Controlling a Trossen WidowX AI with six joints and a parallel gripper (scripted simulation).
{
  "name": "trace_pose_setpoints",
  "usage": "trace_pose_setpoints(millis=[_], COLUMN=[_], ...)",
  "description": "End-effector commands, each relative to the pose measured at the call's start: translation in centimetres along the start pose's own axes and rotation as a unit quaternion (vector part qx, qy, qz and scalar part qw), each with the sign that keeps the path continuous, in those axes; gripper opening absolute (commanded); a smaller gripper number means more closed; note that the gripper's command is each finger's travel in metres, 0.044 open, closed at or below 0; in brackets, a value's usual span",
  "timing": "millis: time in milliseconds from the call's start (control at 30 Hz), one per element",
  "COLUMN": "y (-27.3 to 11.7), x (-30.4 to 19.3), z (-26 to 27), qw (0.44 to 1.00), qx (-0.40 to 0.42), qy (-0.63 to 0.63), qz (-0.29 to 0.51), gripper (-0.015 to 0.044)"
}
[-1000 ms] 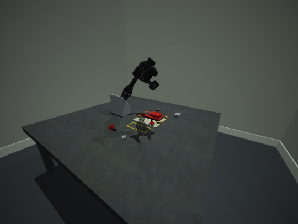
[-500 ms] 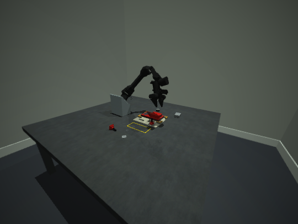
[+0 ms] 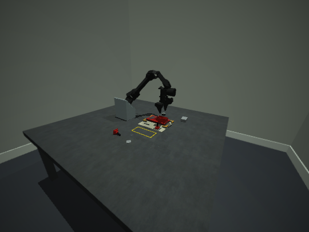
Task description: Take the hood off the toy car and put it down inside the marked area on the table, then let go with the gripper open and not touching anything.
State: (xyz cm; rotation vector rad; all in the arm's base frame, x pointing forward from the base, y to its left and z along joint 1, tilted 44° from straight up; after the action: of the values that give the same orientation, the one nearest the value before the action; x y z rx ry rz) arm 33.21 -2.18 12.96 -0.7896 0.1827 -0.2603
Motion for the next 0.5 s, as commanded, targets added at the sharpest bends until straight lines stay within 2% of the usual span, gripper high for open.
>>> trace_pose_setpoints(millis=[0,467], y=[0.3,1.6], x=[-0.3,-0.3], z=[0.0,-0.1], qw=[1.0,1.0], qx=[0.003,0.003], qy=[0.004,0.004], qz=[0.005,0.005], gripper=[0.044,0.044])
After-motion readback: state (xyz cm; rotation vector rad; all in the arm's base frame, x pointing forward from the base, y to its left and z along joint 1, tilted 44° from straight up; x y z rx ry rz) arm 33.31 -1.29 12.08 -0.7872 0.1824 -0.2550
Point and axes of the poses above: the point midway between the two fingers, 35 mm back from their tips, its own y axis out along the fingers, its own z axis across the jaws, x = y × z, the point moved 7 cm from there along -y, back along the fingers, and after that the axes turned 10 degrees about y, right-handed, at the moved point
